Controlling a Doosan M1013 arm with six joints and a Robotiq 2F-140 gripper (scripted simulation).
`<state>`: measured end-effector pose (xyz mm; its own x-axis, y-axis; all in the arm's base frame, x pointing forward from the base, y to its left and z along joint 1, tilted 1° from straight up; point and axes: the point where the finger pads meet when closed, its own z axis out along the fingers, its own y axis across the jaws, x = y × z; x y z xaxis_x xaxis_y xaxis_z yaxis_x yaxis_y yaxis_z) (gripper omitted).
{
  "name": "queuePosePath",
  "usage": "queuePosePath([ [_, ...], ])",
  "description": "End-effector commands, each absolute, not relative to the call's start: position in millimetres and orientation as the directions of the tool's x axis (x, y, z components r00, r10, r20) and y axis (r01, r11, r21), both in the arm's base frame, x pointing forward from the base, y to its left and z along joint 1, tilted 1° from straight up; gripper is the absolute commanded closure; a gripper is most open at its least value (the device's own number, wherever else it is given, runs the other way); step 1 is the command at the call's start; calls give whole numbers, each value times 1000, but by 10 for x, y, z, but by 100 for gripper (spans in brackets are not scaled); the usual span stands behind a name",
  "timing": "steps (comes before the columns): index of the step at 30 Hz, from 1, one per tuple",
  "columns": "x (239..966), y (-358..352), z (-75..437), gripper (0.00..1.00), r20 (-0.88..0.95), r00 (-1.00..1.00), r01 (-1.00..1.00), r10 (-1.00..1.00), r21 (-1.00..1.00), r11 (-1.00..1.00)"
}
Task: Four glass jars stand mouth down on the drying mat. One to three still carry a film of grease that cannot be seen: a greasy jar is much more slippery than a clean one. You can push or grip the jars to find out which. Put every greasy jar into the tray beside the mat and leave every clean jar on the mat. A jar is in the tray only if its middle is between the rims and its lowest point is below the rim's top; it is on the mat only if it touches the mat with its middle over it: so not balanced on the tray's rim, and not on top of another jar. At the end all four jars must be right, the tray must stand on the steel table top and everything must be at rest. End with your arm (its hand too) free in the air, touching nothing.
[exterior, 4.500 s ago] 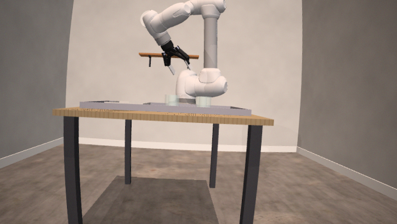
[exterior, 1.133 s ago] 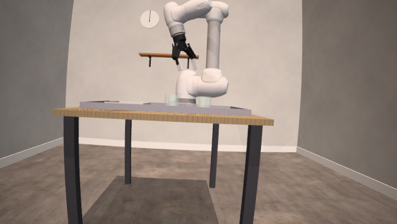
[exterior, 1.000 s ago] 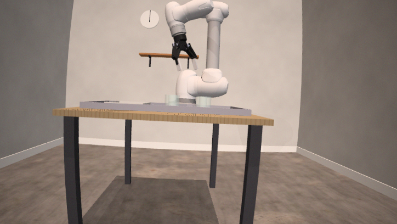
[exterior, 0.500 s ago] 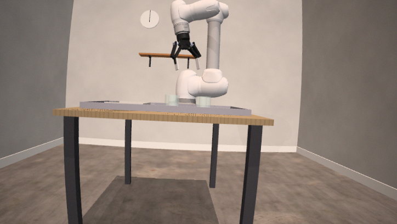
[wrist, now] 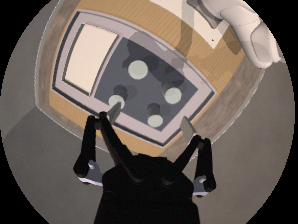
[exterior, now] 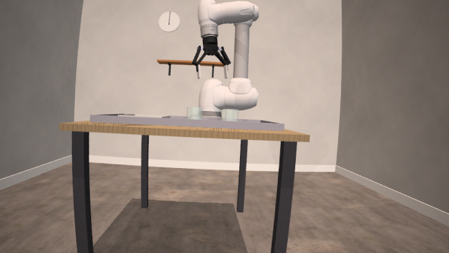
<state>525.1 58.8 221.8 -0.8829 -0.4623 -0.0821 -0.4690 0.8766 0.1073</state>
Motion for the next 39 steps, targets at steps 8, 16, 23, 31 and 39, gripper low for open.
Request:
queuePosePath([
  [8,5424,618,2215,0,-8,-971,-238,-237,39,971],
  [16,5515,636,2213,0,23,-993,-113,-113,-3,994],
  [23,5515,636,2213,0,23,-993,-113,-113,-3,994],
  [31,5515,636,2213,100,23,-993,-113,-113,-3,994],
  [39,5515,636,2213,100,23,-993,-113,-113,-3,994],
])
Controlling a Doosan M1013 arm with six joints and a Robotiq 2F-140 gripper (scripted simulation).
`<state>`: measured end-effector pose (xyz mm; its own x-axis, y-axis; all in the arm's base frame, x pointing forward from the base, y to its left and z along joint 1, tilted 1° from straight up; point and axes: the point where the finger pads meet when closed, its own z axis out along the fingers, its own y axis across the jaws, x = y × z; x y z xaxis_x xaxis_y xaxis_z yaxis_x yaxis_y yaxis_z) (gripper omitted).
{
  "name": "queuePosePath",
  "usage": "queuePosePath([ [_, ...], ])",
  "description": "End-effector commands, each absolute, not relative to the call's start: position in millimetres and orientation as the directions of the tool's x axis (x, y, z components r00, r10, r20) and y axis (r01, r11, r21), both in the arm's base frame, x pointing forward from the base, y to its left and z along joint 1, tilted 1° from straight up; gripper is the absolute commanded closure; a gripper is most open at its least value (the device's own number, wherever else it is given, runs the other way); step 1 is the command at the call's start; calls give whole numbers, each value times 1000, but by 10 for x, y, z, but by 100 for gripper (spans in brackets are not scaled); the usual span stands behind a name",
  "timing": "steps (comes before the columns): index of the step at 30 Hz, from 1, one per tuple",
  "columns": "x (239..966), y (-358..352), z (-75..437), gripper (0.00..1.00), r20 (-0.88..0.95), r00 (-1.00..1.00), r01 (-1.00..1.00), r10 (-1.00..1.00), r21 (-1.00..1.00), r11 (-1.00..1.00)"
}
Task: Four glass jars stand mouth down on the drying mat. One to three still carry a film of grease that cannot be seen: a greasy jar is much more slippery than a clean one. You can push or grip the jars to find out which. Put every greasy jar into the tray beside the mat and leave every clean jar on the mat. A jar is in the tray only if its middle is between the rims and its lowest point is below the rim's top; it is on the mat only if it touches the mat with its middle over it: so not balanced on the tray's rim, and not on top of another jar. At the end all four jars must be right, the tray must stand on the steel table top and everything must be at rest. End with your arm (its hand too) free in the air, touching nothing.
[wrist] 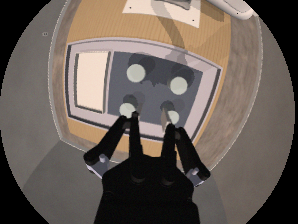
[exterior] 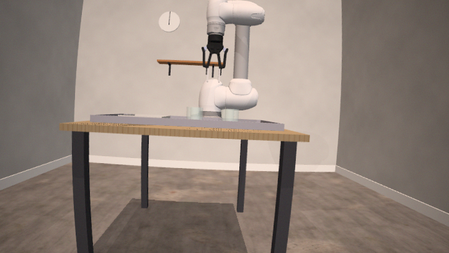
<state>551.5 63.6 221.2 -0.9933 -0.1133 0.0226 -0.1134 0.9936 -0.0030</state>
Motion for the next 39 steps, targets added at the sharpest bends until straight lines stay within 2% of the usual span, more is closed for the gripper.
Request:
queuePosePath([
  [1,5515,636,2213,100,23,-993,-113,-113,-3,994],
  [17,5513,635,2130,100,23,-993,-113,-113,-3,994],
  [24,5500,632,1549,100,23,-993,-113,-113,-3,994],
  [32,5670,37,1549,100,23,-993,-113,-113,-3,994],
  [39,5732,-186,1453,100,23,-993,-113,-113,-3,994],
])
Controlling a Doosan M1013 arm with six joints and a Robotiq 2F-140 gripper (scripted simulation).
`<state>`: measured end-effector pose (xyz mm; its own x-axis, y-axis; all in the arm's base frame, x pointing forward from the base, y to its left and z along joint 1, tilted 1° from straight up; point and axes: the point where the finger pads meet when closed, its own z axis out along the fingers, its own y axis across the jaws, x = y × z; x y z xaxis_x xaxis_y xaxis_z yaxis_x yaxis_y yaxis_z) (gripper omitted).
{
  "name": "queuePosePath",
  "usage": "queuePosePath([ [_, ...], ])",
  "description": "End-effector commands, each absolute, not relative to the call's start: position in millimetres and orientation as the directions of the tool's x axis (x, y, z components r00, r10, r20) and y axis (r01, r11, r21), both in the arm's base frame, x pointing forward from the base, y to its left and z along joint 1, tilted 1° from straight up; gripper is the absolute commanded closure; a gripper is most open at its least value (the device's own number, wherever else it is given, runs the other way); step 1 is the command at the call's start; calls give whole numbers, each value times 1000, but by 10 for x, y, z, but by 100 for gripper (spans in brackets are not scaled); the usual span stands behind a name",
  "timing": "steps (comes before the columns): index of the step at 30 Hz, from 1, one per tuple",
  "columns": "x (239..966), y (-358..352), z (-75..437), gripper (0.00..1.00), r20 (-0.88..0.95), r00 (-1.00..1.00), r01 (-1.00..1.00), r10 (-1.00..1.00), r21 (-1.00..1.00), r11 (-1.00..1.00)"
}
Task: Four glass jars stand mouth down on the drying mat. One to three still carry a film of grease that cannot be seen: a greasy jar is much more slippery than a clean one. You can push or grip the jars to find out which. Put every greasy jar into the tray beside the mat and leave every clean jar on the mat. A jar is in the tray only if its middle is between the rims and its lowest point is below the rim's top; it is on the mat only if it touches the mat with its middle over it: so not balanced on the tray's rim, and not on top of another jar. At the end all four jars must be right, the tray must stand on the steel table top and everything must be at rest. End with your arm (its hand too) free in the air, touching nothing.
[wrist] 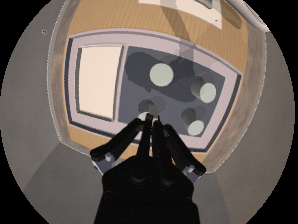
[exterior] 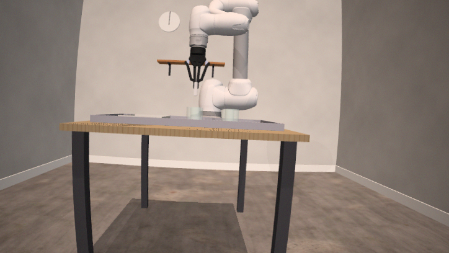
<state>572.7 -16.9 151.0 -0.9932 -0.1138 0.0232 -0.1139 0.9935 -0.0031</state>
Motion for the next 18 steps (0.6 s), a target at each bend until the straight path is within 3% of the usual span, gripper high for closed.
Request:
queuePosePath([
  [1,5731,-187,1405,100,23,-993,-113,-113,-3,994],
  [18,5717,-190,785,100,23,-993,-113,-113,-3,994],
])
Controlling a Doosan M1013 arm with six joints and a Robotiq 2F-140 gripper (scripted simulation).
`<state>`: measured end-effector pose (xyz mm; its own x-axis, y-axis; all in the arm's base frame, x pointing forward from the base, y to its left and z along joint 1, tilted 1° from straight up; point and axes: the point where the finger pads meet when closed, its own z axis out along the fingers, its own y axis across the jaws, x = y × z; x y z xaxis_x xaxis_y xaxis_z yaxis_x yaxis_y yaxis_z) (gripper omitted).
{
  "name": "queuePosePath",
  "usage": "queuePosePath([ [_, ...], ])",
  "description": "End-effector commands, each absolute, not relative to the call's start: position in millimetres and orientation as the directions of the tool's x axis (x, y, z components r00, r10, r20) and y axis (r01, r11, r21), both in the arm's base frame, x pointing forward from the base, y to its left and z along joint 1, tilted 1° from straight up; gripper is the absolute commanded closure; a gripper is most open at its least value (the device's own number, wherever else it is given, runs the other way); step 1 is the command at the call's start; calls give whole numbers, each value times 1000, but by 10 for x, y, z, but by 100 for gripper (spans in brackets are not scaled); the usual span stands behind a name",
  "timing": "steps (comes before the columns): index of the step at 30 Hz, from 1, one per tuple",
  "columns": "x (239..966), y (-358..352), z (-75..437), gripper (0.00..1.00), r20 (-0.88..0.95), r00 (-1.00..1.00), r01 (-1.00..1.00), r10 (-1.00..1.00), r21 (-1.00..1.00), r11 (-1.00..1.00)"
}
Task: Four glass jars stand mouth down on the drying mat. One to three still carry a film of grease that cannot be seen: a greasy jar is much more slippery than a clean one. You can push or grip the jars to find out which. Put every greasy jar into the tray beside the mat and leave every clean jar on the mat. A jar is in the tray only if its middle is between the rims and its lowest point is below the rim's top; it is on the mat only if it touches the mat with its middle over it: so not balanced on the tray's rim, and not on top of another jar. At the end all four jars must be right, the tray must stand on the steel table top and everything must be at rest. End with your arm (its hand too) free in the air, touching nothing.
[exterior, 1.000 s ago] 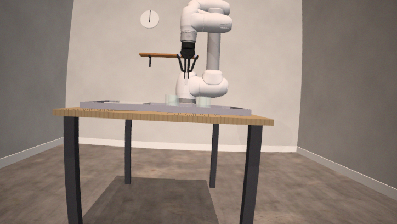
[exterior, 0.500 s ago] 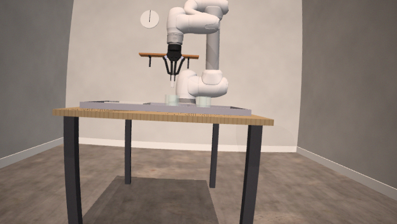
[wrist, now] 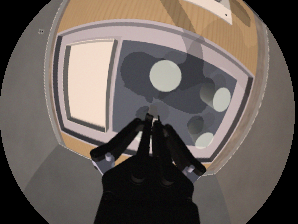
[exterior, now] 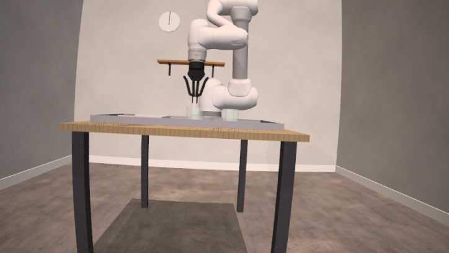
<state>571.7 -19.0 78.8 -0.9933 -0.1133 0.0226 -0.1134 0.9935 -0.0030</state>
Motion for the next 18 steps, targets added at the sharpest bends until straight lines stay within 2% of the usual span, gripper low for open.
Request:
queuePosePath([
  [1,5717,-190,785,100,23,-993,-113,-113,-3,994],
  [18,5736,-188,784,100,23,-993,-113,-113,-3,994],
])
